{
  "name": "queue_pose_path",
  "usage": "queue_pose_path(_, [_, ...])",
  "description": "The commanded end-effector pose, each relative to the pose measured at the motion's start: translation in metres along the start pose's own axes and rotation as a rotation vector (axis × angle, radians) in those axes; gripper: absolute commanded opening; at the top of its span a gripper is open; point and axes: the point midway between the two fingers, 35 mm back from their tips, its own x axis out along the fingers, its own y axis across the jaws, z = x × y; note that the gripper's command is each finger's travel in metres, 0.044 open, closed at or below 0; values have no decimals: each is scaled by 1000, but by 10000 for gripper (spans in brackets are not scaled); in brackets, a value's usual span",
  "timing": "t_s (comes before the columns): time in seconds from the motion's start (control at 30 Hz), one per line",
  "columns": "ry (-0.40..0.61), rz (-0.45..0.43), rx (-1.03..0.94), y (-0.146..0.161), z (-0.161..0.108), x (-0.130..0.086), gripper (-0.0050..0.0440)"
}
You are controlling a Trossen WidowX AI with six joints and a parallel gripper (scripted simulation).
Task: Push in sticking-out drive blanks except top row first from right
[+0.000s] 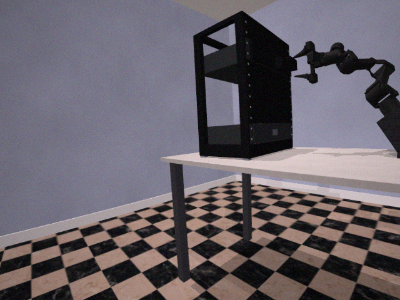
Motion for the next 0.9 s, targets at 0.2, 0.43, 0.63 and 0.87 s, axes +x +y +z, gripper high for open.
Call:
queue_pose_path(0.2, [5,-22,10,-8,-4,-5,440])
queue_pose_path(0.43, [6,-27,11,-10,-5,-6,440])
queue_pose_path(0.63, [6,-29,12,-10,-5,-7,440])
queue_pose_path(0.87, [6,-30,12,-11,-6,-7,440])
